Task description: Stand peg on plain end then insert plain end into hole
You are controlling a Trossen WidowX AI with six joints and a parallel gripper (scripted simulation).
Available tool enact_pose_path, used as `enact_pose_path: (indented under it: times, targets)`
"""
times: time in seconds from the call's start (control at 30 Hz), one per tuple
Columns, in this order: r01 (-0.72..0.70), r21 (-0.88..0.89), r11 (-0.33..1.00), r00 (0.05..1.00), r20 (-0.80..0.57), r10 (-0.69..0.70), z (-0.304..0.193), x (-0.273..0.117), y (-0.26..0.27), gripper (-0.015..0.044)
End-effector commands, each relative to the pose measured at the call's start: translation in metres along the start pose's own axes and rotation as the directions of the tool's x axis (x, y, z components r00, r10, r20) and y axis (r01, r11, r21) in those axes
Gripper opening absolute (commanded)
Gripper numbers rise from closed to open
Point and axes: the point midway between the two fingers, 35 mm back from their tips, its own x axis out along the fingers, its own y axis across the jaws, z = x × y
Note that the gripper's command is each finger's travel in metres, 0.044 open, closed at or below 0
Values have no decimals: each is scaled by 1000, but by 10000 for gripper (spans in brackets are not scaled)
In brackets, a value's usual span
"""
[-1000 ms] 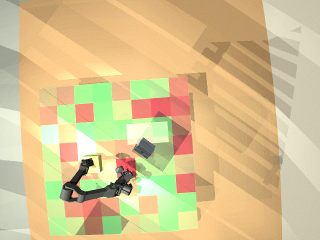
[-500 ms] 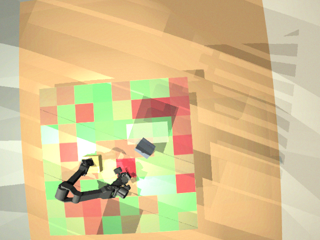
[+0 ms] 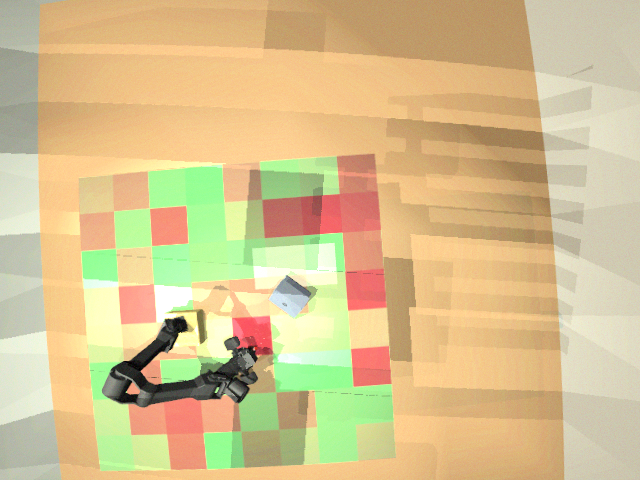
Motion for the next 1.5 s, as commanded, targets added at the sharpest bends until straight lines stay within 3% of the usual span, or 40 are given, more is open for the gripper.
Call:
enact_pose_path:
  times: [0.0,1.47]
  targets:
    - [-2,-2,1000,999,35,2,-2,-2,1,49]
    - [-2,-2,1000,916,401,2,-23,-24,0,49]
